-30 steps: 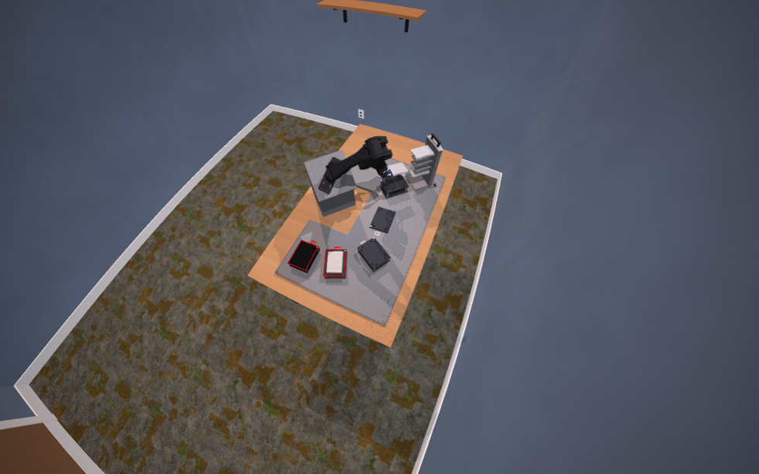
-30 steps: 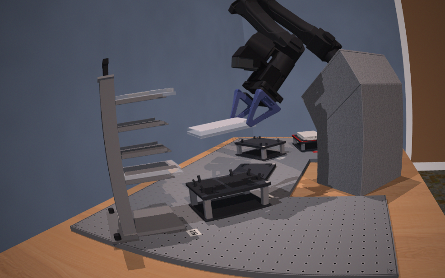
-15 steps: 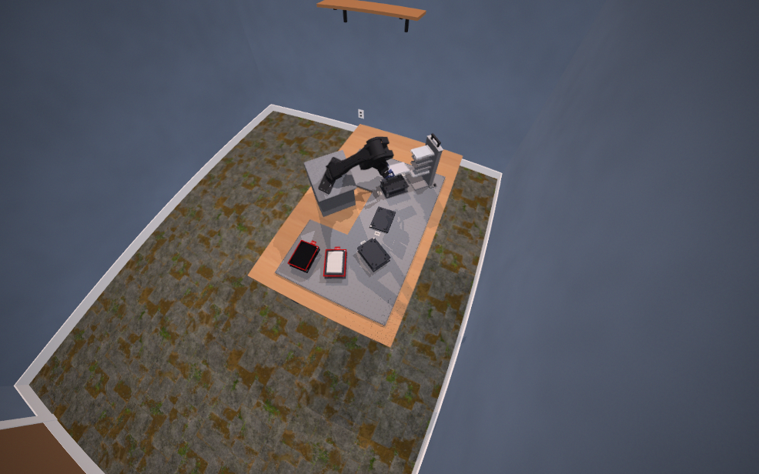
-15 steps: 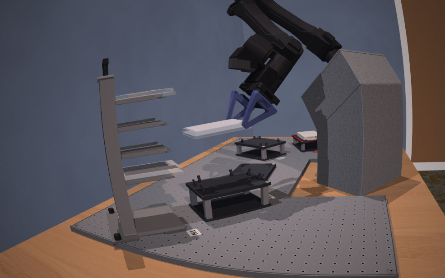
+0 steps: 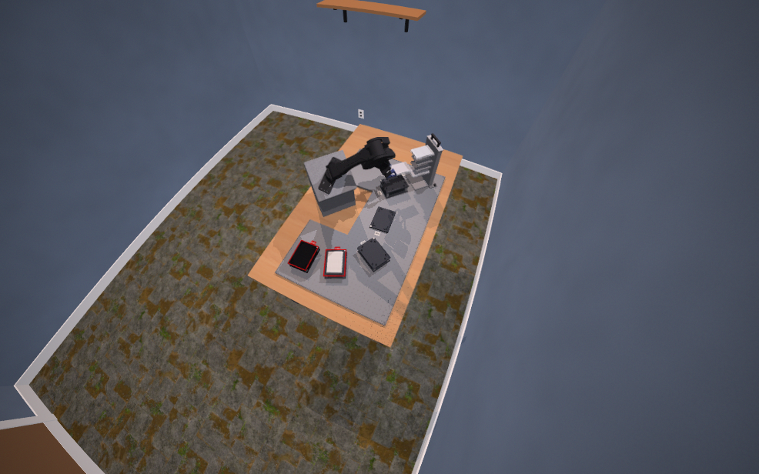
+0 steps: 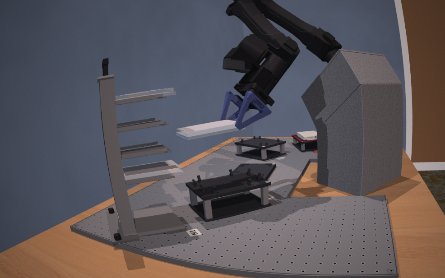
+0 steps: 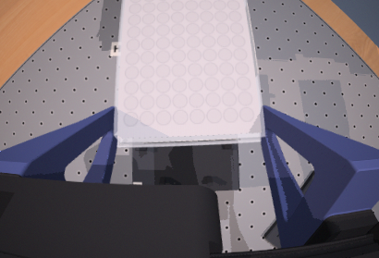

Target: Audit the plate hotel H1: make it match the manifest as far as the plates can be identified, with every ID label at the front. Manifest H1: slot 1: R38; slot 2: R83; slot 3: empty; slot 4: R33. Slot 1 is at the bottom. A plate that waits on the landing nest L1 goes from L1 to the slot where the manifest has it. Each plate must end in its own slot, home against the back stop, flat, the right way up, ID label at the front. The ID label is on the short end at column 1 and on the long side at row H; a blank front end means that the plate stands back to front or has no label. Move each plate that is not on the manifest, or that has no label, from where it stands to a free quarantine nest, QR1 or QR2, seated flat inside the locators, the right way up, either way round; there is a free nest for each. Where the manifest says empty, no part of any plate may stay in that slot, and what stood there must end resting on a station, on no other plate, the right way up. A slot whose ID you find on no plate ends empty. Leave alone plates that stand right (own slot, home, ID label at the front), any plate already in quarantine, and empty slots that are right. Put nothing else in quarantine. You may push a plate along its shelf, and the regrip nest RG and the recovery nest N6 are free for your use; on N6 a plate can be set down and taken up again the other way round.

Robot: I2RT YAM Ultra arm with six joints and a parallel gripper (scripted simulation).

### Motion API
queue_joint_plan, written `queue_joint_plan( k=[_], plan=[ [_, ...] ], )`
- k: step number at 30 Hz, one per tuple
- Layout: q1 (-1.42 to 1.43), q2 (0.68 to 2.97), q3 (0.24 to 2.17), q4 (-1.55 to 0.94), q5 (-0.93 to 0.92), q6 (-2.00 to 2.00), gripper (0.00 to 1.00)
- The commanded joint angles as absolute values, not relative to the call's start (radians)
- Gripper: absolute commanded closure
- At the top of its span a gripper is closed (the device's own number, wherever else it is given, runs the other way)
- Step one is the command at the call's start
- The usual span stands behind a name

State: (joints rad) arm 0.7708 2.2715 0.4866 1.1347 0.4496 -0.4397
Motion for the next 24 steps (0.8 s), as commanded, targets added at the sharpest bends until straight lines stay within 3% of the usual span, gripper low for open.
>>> queue_joint_plan(
  k=[1, 24],
  plan=[
    [0.771, 2.292, 0.516, 1.109, 0.432, -0.447, 0.15],
    [0.76, 2.305, 0.603, 1.039, 0.427, -0.451, 0.15]
  ],
)
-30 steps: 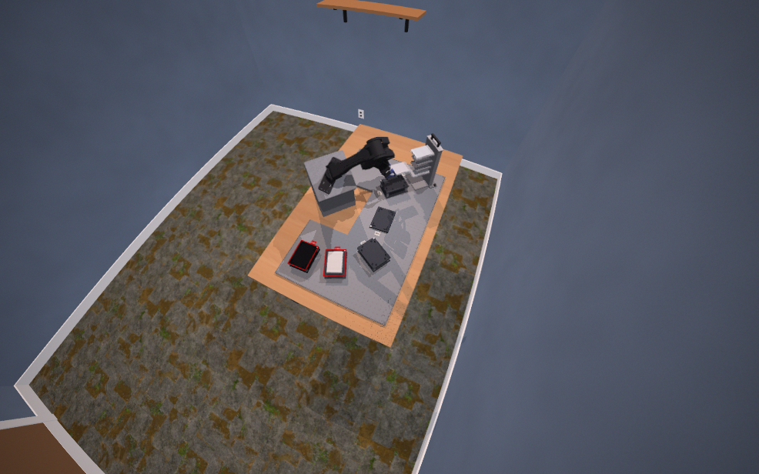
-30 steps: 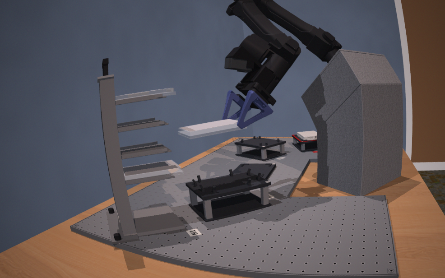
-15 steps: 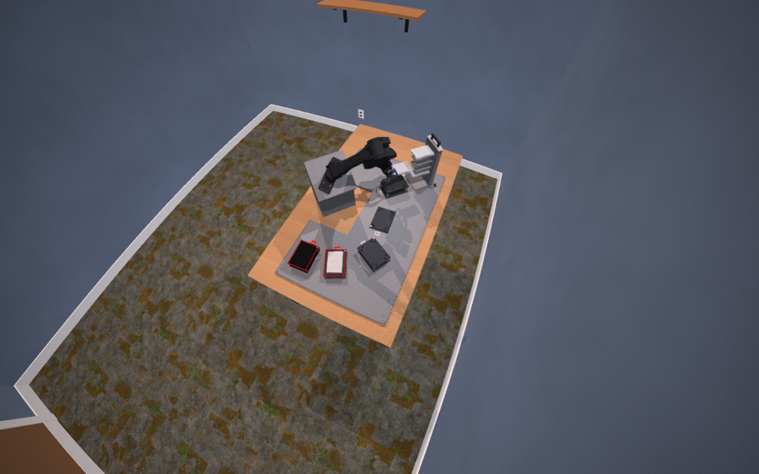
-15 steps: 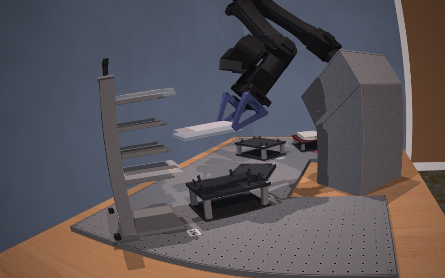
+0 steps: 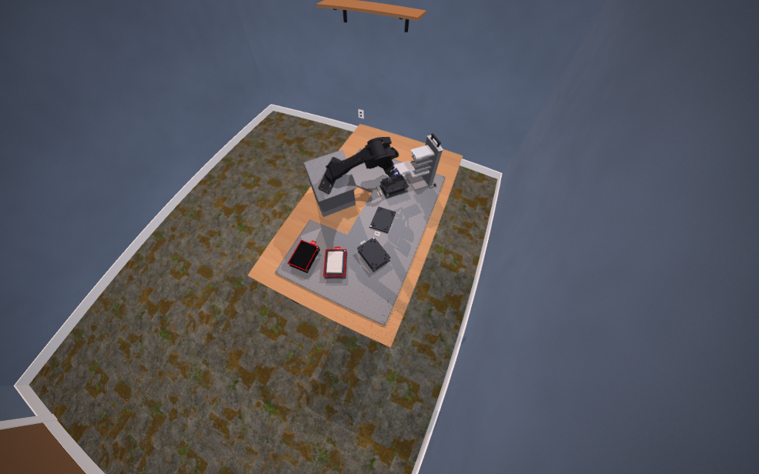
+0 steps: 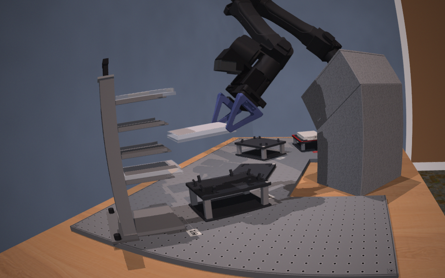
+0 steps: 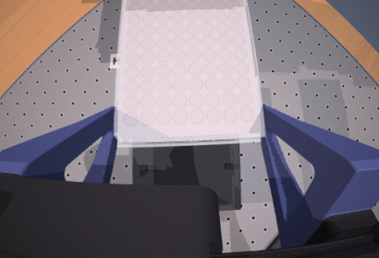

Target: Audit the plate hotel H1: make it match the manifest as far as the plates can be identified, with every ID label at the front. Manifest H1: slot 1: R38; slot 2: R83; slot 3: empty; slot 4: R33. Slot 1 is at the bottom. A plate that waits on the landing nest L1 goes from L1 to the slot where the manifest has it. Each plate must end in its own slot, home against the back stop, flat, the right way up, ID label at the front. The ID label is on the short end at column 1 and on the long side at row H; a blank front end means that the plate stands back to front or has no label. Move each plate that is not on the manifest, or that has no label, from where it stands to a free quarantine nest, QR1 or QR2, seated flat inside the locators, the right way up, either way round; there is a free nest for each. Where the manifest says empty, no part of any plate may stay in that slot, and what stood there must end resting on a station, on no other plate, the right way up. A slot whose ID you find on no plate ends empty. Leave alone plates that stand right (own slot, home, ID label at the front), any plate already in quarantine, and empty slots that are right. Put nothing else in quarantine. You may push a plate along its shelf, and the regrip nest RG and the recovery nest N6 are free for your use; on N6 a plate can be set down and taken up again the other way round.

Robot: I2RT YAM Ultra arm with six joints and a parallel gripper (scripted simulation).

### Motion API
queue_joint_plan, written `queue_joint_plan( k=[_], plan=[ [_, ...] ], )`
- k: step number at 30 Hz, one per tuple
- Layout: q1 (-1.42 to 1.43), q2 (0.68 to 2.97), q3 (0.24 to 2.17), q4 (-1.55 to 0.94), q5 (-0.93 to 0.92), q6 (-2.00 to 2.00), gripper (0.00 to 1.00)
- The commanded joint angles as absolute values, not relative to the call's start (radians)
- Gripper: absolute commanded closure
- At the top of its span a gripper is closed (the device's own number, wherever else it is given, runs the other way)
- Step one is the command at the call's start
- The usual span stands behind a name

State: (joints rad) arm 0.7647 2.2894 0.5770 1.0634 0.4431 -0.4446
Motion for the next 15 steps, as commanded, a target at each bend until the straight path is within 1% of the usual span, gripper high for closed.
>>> queue_joint_plan(
  k=[1, 15],
  plan=[
    [0.763, 2.305, 0.607, 1.035, 0.427, -0.451, 0.15],
    [0.765, 2.31, 0.656, 0.992, 0.426, -0.451, 0.15]
  ],
)
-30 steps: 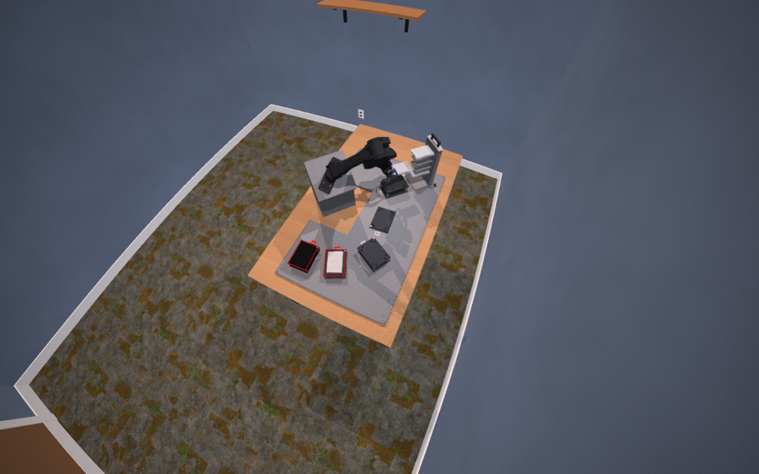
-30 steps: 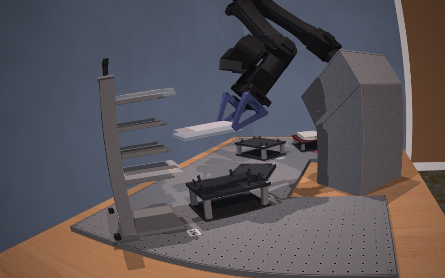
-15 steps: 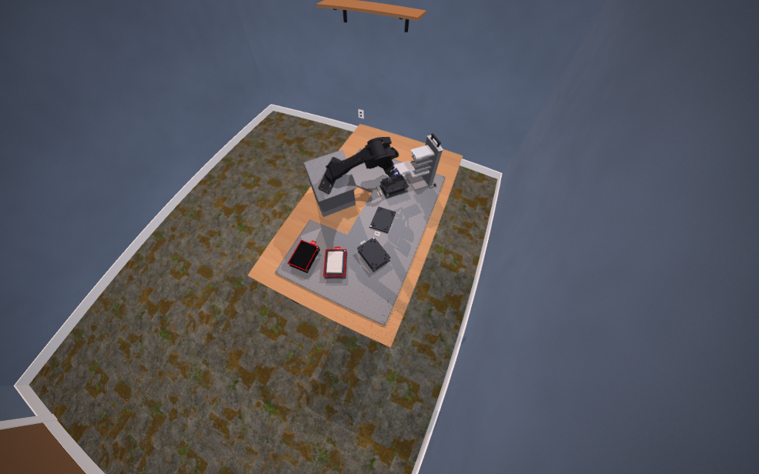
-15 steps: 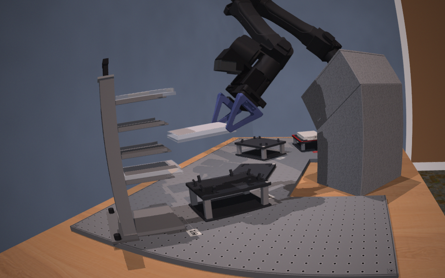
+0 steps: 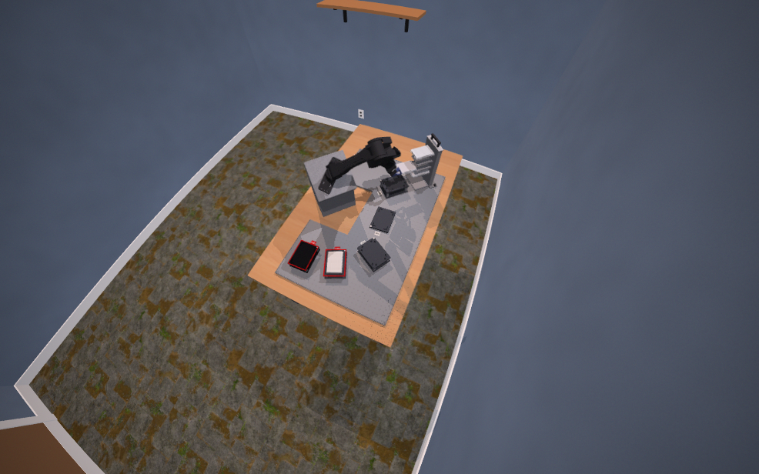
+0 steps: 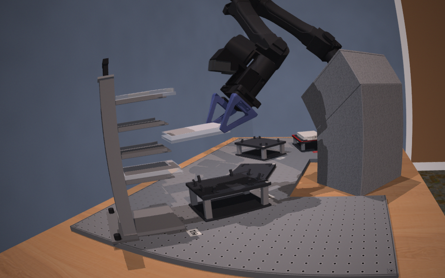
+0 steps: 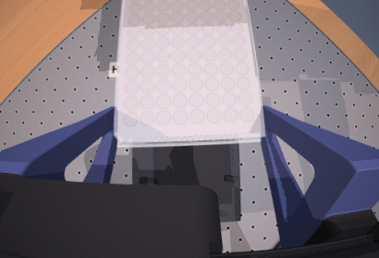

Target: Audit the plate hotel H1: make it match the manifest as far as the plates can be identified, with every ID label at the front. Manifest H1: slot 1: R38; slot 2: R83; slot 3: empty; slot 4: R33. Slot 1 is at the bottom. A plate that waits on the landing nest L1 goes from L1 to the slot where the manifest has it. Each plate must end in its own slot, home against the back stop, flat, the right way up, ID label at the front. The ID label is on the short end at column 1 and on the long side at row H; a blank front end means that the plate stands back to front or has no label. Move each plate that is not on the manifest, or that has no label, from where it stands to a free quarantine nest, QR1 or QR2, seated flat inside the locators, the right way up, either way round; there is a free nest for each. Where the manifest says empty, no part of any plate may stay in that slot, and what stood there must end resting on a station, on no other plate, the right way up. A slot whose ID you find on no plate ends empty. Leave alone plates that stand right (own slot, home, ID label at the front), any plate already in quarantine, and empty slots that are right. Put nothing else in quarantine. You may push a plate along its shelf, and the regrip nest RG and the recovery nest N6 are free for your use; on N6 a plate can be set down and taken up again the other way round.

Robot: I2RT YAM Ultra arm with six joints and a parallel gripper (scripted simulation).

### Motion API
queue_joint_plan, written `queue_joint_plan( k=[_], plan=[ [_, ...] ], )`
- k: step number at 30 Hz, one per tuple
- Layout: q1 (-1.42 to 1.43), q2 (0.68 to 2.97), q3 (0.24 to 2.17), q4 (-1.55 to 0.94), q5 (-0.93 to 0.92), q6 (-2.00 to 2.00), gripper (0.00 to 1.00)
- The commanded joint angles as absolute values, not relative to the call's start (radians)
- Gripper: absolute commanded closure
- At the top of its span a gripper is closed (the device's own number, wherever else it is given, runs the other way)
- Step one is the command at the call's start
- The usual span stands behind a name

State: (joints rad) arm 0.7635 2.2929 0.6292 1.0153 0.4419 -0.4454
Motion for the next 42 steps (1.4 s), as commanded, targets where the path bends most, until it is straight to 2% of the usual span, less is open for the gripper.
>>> queue_joint_plan(
  k=[1, 42],
  plan=[
    [0.764, 2.311, 0.66, 0.989, 0.426, -0.451, 0.15],
    [0.757, 2.324, 0.724, 0.938, 0.425, -0.453, 0.15]
  ],
)
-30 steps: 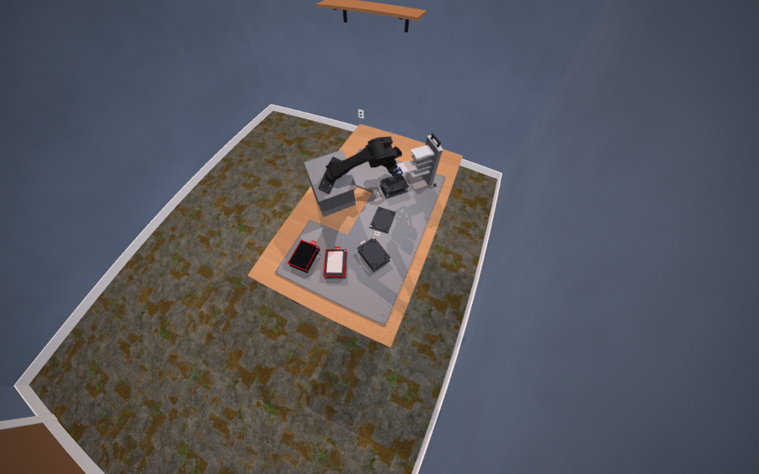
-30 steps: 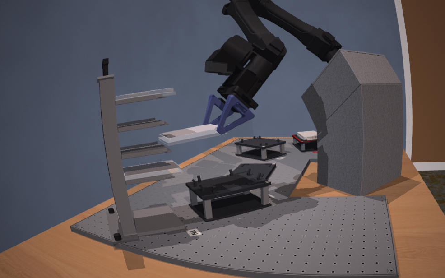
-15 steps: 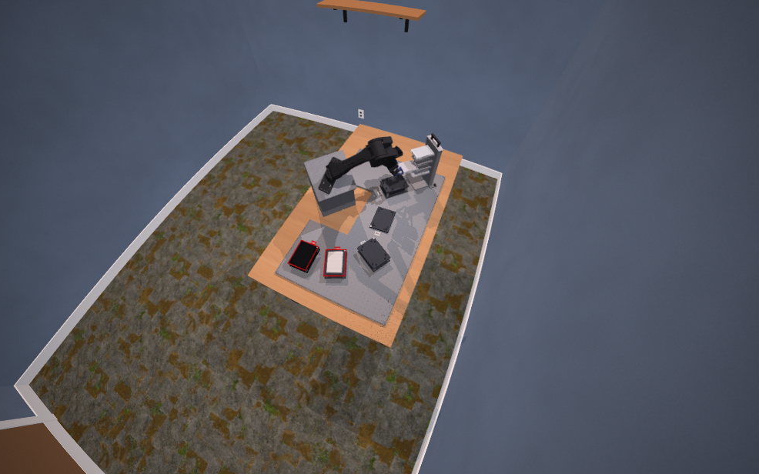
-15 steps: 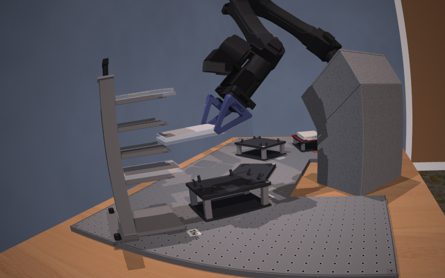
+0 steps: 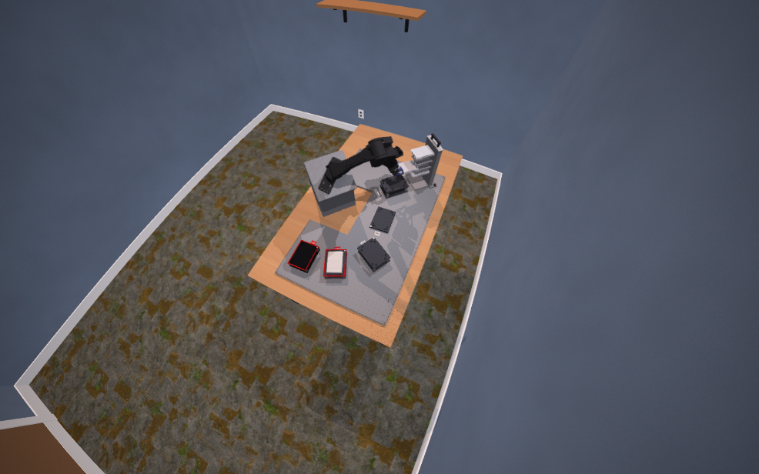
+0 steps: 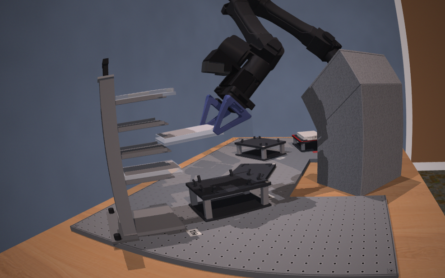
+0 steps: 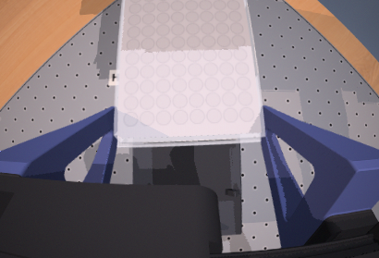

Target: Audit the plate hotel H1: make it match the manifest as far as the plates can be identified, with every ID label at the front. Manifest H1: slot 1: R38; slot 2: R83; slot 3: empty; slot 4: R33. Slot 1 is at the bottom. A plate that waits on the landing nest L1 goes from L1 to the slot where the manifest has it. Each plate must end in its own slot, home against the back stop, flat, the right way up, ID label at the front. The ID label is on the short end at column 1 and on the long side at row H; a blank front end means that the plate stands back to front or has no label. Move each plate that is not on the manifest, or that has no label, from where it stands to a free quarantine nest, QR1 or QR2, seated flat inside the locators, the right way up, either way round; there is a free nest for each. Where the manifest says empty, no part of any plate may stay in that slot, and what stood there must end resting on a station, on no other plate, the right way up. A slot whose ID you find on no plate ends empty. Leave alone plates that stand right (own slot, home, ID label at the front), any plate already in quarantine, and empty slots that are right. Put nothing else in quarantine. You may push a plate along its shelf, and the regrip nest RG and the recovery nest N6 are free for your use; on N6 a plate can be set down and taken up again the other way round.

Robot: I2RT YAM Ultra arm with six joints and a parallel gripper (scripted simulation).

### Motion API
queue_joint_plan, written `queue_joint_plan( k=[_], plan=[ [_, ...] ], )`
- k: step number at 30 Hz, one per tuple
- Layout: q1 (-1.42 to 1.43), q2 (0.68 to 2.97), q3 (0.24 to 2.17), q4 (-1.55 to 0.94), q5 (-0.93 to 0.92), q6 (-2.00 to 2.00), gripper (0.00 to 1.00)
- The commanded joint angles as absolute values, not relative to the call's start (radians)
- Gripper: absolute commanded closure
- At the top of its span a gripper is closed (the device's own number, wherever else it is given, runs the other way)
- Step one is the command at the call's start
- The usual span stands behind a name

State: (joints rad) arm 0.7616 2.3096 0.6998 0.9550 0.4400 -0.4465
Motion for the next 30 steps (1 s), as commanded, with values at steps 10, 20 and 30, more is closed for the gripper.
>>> queue_joint_plan(
  k=[10, 20, 30],
  plan=[
    [0.756, 2.334, 0.752, 0.921, 0.423, -0.455, 0.15],
    [0.76, 2.343, 0.775, 0.907, 0.421, -0.456, 0.15],
    [0.756, 2.356, 0.804, 0.893, 0.418, -0.459, 0.15]
  ],
)
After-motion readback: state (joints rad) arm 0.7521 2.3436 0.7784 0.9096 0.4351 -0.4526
